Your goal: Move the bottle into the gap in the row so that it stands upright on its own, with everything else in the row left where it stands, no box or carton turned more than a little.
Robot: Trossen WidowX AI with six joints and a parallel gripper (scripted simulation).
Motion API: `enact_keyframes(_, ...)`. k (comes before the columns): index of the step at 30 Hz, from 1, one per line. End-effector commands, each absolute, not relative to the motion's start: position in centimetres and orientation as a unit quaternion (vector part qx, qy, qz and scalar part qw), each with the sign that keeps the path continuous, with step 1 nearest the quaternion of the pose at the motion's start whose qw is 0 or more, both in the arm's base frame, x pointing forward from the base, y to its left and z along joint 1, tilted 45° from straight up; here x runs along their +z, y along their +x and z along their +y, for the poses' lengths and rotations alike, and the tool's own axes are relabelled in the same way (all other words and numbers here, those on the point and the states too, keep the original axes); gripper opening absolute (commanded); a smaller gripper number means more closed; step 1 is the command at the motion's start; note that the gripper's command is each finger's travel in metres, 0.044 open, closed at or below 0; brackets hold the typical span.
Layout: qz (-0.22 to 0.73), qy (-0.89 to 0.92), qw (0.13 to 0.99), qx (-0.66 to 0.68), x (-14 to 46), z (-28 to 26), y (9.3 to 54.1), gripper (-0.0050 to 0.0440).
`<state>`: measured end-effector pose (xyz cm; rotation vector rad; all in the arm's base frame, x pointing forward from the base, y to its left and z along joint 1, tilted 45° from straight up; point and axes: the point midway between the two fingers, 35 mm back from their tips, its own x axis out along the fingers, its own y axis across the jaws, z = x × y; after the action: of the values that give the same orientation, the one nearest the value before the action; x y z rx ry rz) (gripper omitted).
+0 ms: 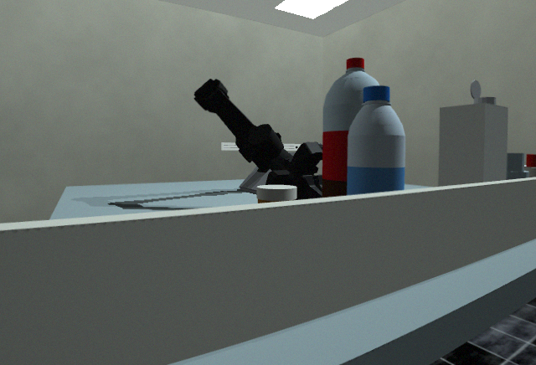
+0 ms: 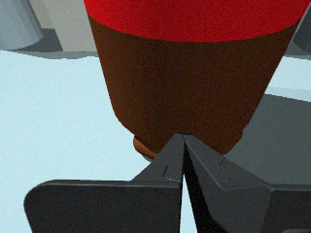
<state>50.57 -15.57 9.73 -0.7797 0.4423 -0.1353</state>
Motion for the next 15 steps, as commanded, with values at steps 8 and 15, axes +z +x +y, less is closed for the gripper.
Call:
enact_keyframes(8,0.204,-0.377,0.901,-0.068,10.56,-15.31,51.28,-0.0050)
enact_keyframes(15,0.204,-0.377,0.901,-0.068,10.57,-15.31,51.44,-0.0050)
